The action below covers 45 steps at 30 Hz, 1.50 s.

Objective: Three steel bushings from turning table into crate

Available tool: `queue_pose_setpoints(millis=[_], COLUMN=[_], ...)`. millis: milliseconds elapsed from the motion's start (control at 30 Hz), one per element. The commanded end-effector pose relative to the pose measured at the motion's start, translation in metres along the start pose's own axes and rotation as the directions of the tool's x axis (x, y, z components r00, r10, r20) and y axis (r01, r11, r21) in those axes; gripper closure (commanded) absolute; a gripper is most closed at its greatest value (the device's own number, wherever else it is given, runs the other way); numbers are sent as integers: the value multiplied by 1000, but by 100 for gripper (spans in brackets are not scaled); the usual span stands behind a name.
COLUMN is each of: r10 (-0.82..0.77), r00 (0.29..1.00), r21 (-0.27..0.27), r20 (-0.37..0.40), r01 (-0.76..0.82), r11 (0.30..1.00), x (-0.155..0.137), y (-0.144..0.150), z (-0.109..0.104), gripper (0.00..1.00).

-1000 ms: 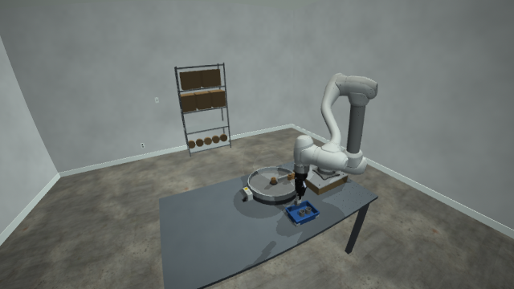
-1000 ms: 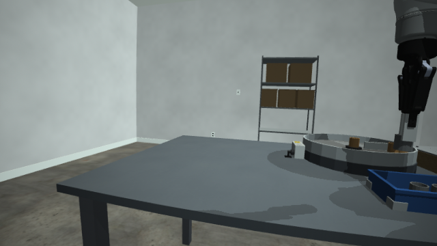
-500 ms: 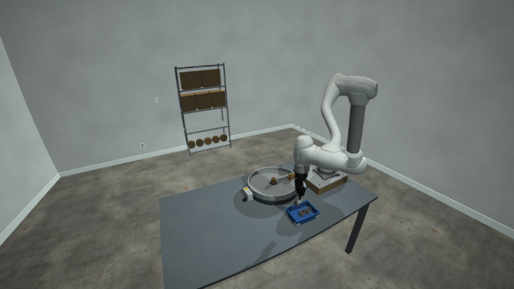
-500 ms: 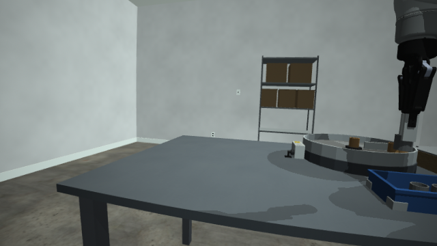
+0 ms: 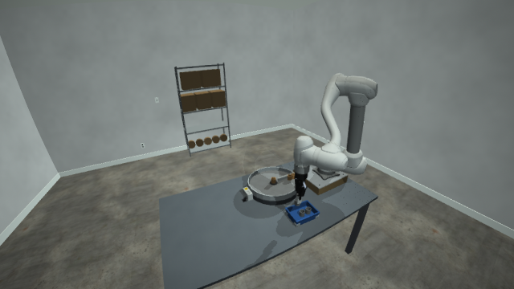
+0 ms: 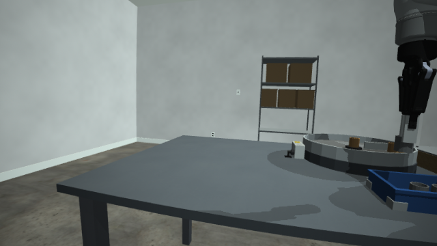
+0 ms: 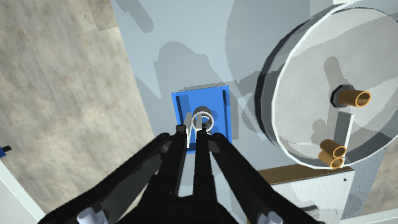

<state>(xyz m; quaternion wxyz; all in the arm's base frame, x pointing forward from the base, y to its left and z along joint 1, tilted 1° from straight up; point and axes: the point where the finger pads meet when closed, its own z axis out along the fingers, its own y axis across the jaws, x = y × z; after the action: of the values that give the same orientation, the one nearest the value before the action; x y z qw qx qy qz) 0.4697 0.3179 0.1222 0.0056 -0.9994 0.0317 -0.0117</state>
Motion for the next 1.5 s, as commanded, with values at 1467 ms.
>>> queue_pose_setpoints(millis=[1467], r10=[2], r00=[1000], r21=[-5], r20=[4], r01=[-2], r11=[1000], x=[-3], y=[0], z=[73], gripper=[100])
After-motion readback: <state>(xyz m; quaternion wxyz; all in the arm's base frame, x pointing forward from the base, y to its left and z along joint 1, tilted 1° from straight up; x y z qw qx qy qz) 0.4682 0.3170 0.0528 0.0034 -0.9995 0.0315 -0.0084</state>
